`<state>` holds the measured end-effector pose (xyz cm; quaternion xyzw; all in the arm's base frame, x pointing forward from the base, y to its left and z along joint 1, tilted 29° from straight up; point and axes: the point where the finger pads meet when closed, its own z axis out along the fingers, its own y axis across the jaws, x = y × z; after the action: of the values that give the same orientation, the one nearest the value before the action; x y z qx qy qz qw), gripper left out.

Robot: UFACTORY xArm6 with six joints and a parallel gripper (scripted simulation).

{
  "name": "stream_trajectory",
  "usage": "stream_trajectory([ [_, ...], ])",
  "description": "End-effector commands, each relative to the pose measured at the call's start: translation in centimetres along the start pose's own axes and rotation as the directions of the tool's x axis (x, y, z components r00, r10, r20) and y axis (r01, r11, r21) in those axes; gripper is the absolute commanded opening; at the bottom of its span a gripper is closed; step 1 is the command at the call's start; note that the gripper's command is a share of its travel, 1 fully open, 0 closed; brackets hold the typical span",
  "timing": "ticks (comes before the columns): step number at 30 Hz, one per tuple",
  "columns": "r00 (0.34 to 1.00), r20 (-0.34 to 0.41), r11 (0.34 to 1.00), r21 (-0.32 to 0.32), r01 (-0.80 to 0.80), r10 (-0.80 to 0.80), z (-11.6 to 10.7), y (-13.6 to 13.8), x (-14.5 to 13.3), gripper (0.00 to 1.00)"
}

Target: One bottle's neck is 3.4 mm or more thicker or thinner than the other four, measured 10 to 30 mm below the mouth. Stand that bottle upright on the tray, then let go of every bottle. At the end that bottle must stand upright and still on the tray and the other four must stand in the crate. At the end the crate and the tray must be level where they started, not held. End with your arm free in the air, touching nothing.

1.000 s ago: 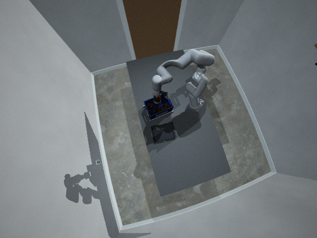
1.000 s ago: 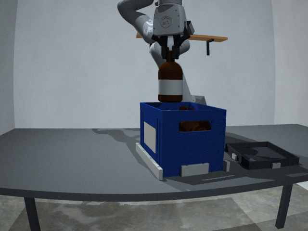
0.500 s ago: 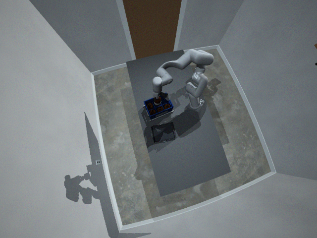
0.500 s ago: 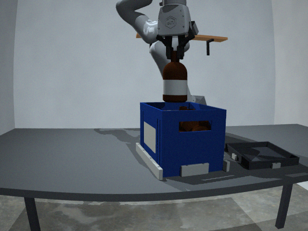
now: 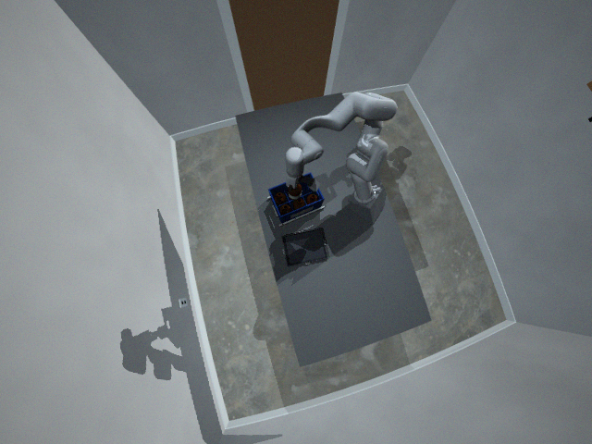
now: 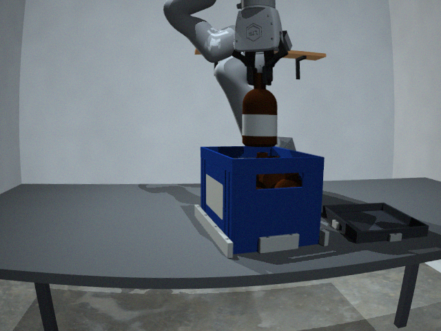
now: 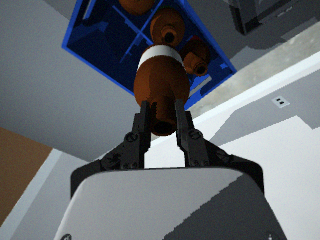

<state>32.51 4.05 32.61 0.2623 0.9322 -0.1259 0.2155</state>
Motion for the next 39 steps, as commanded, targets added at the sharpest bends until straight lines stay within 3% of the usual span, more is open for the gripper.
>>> stream_trajectory([
  [1,1.0,0.002,1.0,-0.003,-0.001,0.001,-0.1,0.2,0.0,0.0],
  [39,1.0,0.002,1.0,-0.003,-0.001,0.001,-0.1,6.3,4.1,0.0],
])
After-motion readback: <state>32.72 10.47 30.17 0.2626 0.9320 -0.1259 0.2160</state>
